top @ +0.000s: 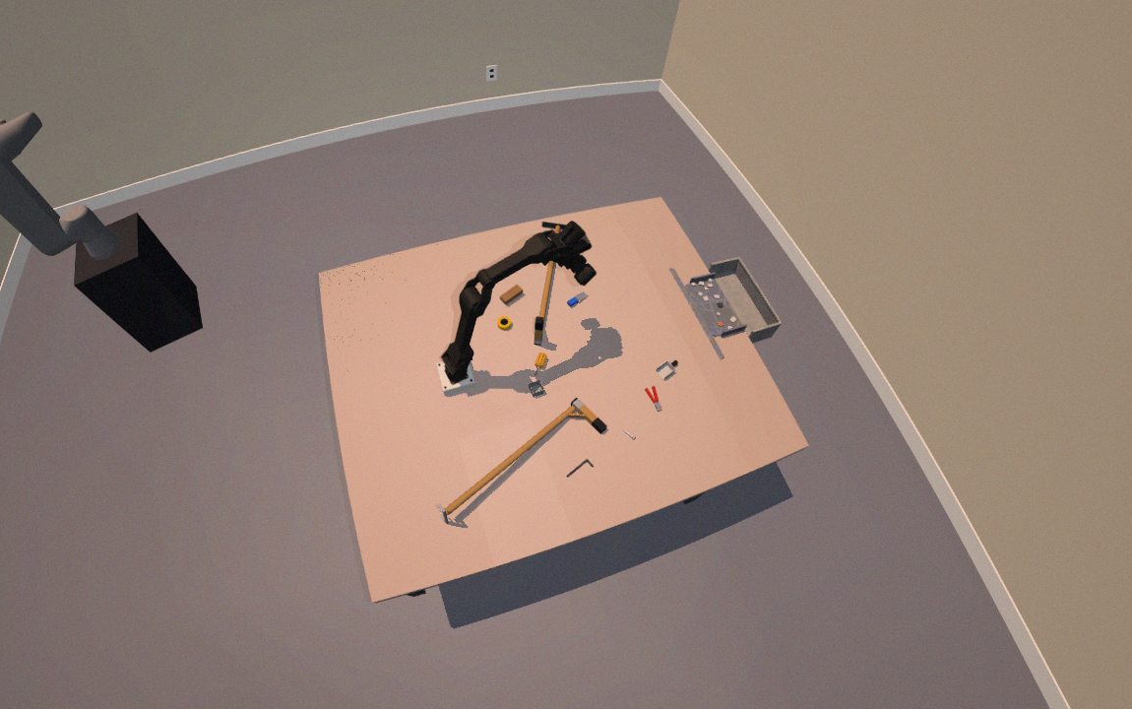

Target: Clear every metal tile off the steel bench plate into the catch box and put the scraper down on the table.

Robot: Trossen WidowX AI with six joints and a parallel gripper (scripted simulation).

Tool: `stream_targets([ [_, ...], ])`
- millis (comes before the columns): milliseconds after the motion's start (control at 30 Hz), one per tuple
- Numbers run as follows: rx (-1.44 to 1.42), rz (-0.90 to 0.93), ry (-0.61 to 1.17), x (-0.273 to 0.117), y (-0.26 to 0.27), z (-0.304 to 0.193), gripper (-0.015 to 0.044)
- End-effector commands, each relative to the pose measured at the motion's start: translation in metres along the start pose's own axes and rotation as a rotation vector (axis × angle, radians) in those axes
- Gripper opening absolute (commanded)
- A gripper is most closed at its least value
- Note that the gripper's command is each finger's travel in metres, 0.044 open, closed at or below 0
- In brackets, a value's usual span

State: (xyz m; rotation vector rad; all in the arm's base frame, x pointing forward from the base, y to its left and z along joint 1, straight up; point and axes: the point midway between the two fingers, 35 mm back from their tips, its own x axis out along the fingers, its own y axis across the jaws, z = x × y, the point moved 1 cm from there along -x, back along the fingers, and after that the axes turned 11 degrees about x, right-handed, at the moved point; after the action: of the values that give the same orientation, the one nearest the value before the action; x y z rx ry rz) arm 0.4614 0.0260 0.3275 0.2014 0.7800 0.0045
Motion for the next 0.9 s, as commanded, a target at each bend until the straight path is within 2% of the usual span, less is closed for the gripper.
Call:
stream_targets([
  [0, -0.007, -0.025, 0.023, 0.003, -0.011, -0.004, 0.0],
  [867, -0.018, -0.133, 0.161, 0.011, -0.075, -0.025, 0.0],
])
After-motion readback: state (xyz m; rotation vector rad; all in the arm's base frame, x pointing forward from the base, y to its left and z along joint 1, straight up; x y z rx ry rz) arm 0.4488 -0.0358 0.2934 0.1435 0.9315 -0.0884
